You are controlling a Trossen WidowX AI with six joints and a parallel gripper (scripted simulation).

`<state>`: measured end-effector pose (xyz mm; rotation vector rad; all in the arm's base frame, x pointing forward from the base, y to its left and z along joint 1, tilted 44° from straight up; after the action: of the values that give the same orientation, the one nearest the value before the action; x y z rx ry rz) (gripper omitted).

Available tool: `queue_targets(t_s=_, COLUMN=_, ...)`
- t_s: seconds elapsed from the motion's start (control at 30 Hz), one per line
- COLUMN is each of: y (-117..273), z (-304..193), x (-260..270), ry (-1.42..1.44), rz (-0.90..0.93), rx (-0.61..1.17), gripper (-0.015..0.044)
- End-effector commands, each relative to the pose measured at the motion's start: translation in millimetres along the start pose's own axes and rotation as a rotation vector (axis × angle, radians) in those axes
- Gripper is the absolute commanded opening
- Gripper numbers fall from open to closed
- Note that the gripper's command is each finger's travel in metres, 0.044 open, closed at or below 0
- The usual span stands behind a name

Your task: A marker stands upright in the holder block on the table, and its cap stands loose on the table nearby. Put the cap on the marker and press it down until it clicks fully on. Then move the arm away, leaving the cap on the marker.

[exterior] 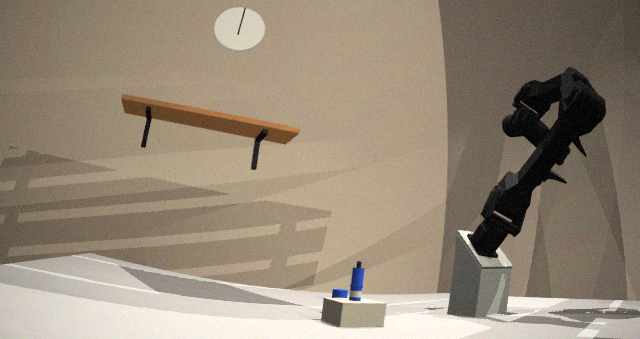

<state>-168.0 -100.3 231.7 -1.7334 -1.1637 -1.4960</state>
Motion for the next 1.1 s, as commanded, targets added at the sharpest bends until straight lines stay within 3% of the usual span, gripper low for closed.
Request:
queue_targets(t_s=0.0, y=0.4, z=-0.3, x=-0.7, ry=-0.003, rz=-0.004, rx=0.000, gripper=0.0374)
queue_targets(t_s=0.17, y=18.3, z=-11.5, x=-26.1, ry=-0.088, rz=-0.153, rx=-0.006, gripper=0.0244)
queue_targets(t_s=0.4, y=88.3, z=-27.8, x=-97.3, ry=-0.089, rz=-0.487, rx=-0.021, gripper=0.0244)
queue_targets(t_s=0.6, y=160.7, z=-13.2, x=-153.6, ry=-0.008, rz=-0.720, rx=-0.071, gripper=0.0244)
queue_targets(t_s=1.07, y=303.6, z=114.9, x=-239.4, ry=0.294, rz=-1.018, rx=-0.300, gripper=0.0244)
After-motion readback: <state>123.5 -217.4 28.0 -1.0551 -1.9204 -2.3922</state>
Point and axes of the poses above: the point midway between the two fingers, 35 mm back from their tips, its own y axis back along the fingers, its own x axis across the jaws, z = x × y, the point moved 4 cm from there along y, back along the fingers, and after that the axes turned 14 degrees about -y, right-handed, at the moved point
